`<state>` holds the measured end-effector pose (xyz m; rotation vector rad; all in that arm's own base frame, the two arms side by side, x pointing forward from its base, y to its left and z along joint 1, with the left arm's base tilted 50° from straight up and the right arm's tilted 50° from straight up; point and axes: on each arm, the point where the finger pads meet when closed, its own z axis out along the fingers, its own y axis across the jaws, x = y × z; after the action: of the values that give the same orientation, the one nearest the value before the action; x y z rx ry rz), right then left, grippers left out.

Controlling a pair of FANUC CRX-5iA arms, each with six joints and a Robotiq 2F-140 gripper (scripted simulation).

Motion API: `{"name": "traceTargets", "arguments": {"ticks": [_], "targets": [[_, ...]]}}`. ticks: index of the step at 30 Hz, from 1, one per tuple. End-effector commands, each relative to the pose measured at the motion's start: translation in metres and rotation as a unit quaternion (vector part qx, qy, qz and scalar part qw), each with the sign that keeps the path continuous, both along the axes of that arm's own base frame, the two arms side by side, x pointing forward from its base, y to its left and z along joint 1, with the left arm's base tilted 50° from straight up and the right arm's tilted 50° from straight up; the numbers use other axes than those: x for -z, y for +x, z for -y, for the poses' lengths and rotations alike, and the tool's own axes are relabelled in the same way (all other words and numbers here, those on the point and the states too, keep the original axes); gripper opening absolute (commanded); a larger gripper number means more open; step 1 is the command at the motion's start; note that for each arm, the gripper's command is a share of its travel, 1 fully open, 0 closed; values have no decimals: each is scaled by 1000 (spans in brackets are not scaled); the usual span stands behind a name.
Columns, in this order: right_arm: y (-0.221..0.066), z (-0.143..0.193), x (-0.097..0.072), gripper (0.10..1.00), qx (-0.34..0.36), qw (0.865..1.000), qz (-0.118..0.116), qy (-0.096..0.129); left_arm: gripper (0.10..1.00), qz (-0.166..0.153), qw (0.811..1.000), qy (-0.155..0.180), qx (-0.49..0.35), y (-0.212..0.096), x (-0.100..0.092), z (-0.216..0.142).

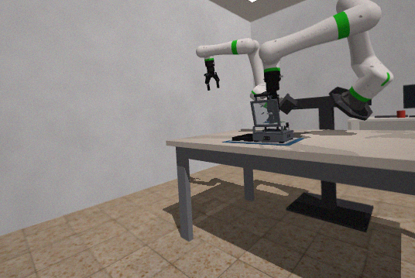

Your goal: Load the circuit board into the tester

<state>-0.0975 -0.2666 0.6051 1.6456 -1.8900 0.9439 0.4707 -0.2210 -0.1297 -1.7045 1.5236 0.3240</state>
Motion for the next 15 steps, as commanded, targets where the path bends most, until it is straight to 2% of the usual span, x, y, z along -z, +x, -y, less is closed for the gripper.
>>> {"name": "traceTargets", "arguments": {"ticks": [1,15], "targets": [[-1,-1,-1,1000,1,1000,0,-1,510,0,1000,-1,0,1,2,-2],[-1,-1,-1,1000,1,1000,0,-1,510,0,1000,-1,0,7,15,-15]]}}
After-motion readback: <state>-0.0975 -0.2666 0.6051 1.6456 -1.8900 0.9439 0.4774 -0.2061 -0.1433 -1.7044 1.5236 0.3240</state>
